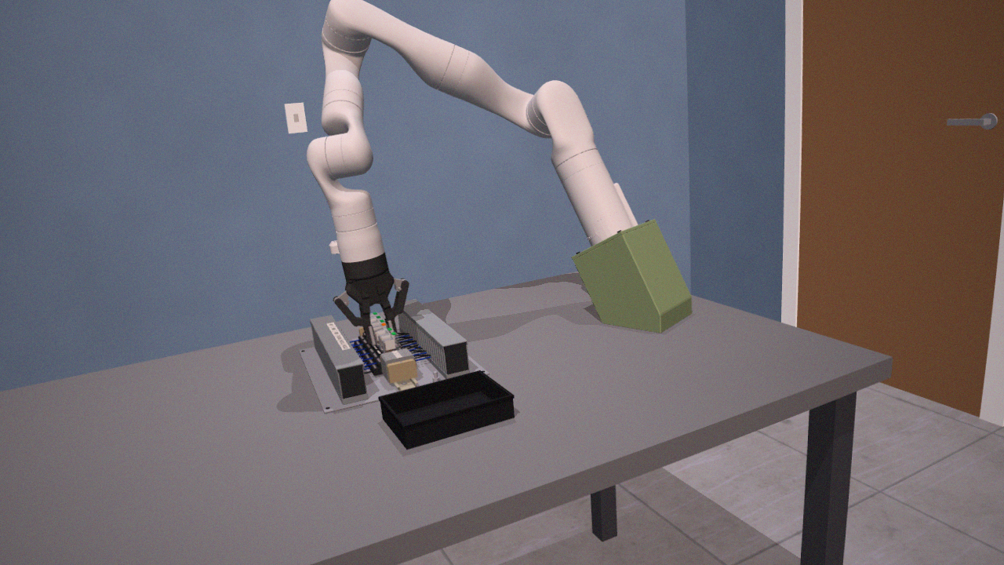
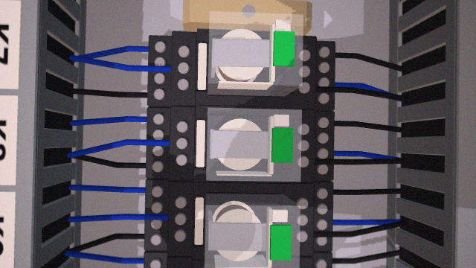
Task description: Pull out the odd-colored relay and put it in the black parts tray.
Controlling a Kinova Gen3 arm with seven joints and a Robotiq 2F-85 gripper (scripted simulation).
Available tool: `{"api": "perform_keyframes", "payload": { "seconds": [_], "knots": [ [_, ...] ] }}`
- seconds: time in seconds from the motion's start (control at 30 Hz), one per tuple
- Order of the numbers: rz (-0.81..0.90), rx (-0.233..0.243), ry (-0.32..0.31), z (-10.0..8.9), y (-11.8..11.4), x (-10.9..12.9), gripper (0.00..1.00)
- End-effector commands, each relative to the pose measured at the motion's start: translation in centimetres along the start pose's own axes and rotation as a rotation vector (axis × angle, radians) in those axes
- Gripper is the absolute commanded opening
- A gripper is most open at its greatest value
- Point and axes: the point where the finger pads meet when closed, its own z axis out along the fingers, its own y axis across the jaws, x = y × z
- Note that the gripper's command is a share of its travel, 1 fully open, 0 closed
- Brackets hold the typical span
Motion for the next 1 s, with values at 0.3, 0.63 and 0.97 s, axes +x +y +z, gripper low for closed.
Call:
{"api": "perform_keyframes", "payload": {
  "seconds": [0.3,0.63,0.97],
  "knots": [
    [-0.003,-0.012,-0.002,0.05,-0.15,-0.05,0.00],
    [-0.003,-0.014,-0.002,0.05,-0.16,-0.05,0.00],
    [-0.003,0.001,-0.001,-0.09,-0.12,-0.05,0.00]
  ]
}}
